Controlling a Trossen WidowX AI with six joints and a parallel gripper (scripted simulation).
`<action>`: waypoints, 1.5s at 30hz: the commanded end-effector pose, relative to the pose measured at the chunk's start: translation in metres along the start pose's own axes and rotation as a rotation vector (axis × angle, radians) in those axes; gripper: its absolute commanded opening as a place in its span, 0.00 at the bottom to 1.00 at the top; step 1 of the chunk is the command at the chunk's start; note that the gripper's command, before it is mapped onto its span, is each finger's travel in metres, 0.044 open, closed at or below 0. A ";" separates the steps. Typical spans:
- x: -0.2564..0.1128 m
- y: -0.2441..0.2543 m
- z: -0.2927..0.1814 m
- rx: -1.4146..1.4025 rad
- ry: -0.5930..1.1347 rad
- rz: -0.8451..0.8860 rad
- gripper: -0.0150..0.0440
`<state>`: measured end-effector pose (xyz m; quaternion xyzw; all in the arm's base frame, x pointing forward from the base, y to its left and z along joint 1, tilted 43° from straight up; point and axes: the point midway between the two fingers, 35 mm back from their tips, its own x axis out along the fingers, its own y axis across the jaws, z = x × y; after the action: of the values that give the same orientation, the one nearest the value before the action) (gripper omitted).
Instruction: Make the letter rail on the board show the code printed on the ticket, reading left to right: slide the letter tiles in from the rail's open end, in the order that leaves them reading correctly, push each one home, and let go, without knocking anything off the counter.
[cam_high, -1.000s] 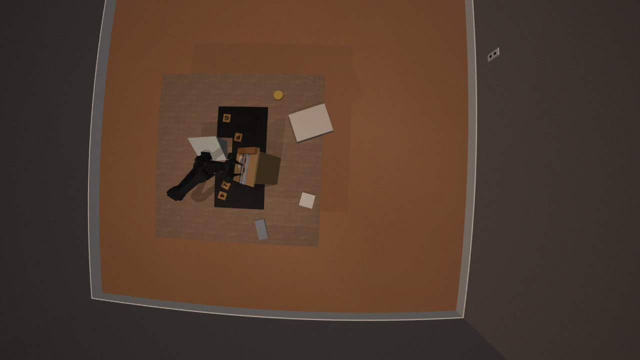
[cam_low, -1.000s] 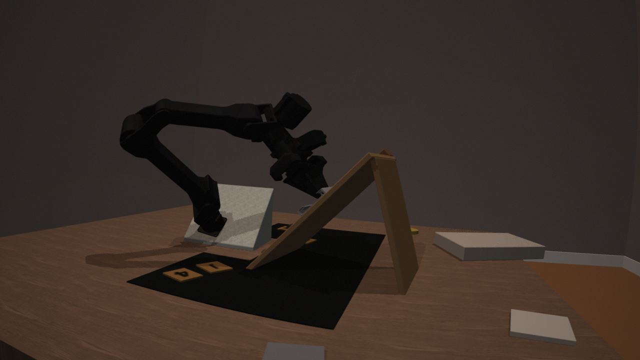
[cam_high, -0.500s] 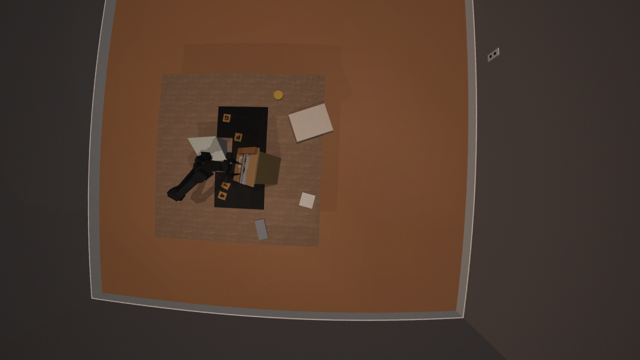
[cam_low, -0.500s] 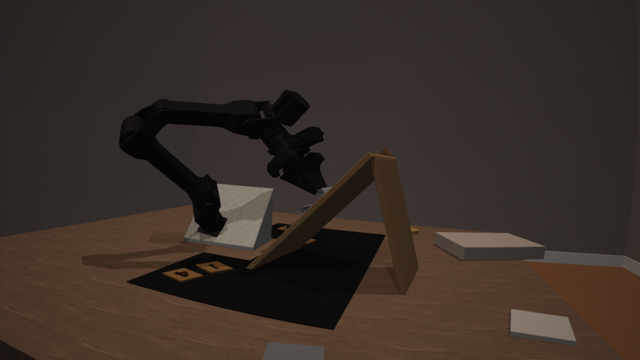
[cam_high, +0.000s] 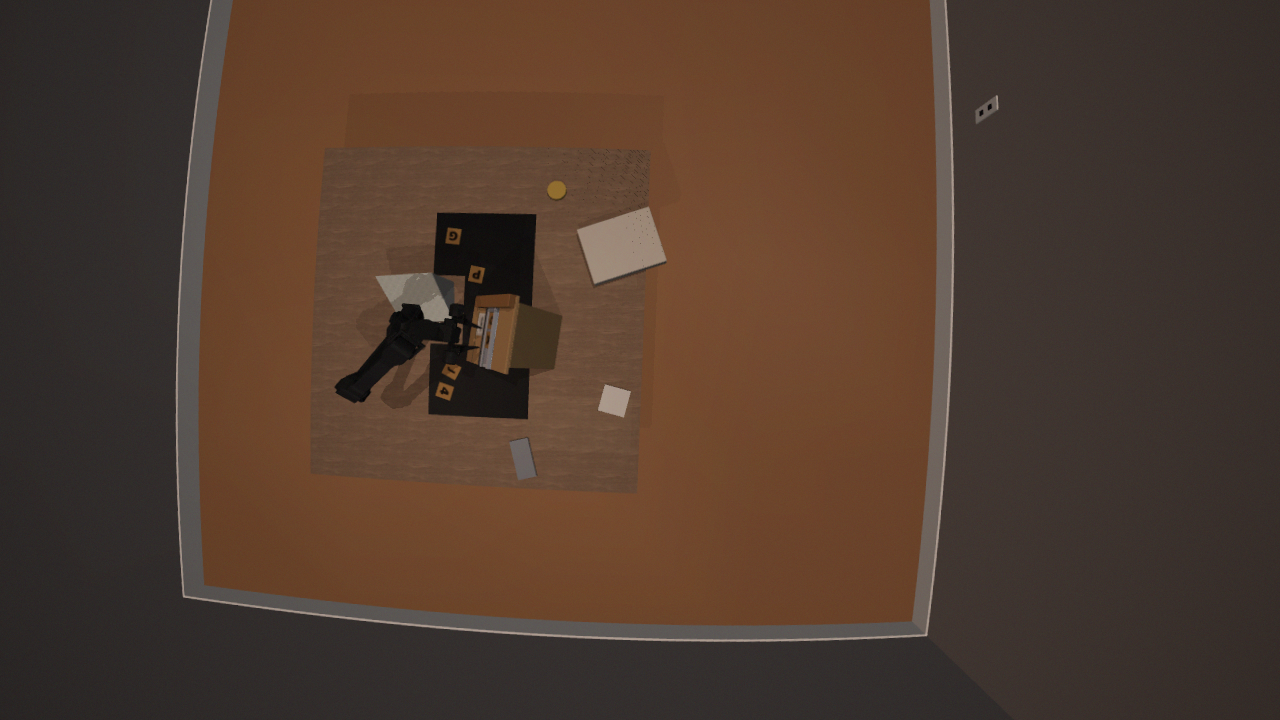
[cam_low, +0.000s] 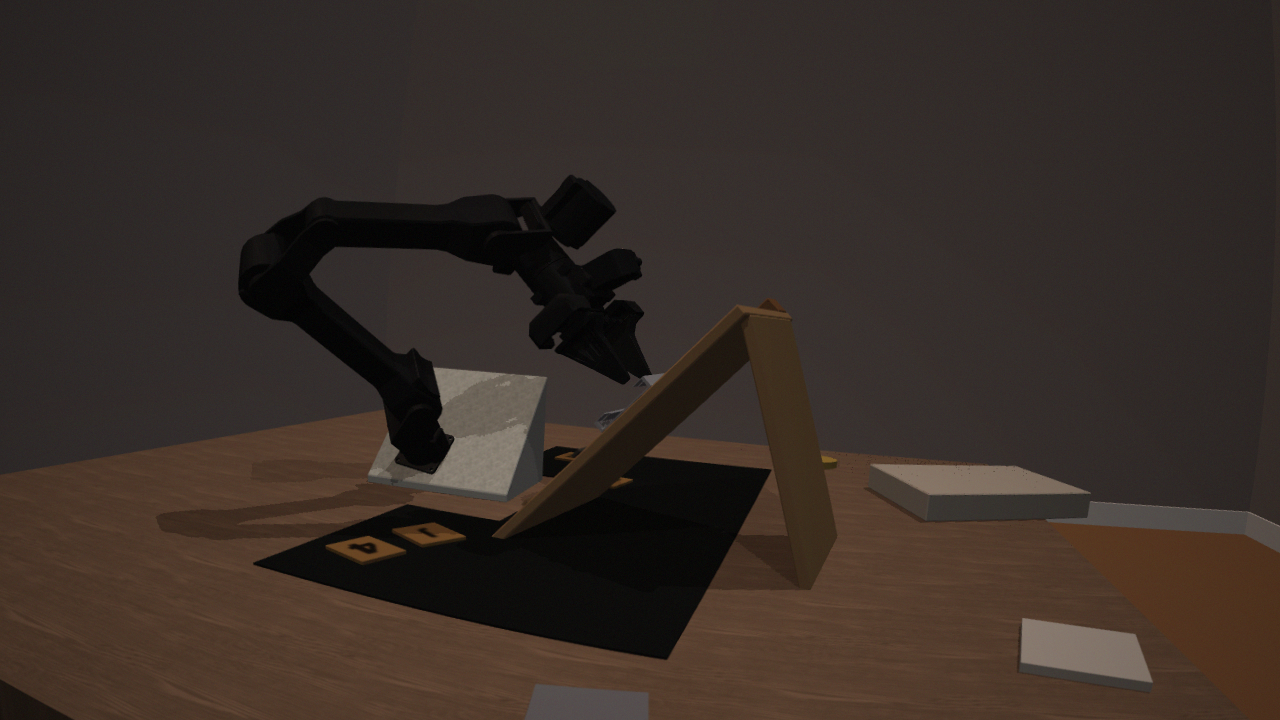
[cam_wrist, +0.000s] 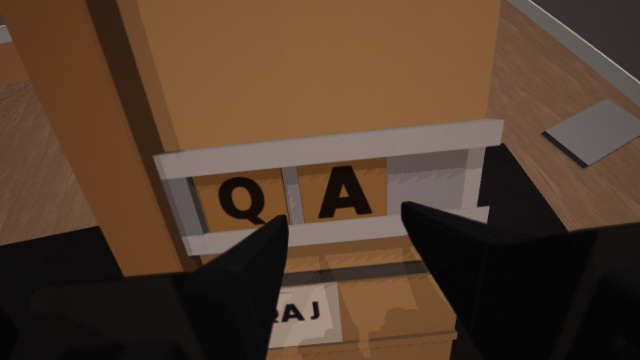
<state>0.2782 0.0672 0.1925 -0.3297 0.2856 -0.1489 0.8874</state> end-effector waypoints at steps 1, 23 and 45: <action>-0.003 0.000 0.000 0.006 -0.001 -0.003 0.75; -0.014 -0.001 0.001 0.006 -0.001 -0.003 0.75; -0.014 0.000 0.000 -0.003 0.001 0.001 0.25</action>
<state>0.2670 0.0733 0.1986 -0.3305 0.2865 -0.1484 0.8869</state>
